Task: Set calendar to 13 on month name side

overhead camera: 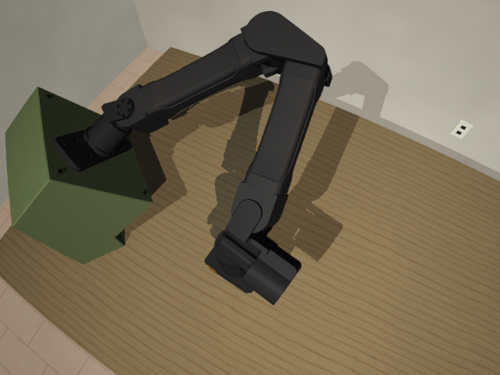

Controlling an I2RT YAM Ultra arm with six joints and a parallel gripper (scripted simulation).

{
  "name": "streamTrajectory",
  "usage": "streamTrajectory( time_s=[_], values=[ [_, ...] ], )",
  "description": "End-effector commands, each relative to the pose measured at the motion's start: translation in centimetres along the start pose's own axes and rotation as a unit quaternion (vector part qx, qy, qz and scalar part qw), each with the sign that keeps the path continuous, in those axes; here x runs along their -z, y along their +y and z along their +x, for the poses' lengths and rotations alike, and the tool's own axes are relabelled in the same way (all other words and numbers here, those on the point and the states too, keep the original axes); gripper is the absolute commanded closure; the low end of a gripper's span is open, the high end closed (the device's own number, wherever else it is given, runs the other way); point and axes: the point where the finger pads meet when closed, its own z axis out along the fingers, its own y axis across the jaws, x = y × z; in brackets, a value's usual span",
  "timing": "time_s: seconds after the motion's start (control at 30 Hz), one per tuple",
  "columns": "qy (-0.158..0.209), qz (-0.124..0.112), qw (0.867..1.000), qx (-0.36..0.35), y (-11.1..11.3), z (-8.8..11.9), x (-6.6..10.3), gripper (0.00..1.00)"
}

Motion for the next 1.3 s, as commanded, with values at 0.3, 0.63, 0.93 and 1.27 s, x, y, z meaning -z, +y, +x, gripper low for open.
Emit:
streamTrajectory(
  time_s=[0.3,0.63,0.93,1.27],
  values=[
    [0.001,0.003,1.0,0.0,-0.2,0.1,0.2,0.55],
    [0.001,0.003,1.0,0.0,-0.2,0.1,0.2,0.55],
    [0.001,0.003,1.0,0.0,-0.2,0.1,0.1,0.55],
    [0.001,0.003,1.0,0.0,-0.2,0.1,-0.8,0.55]
  ],
)
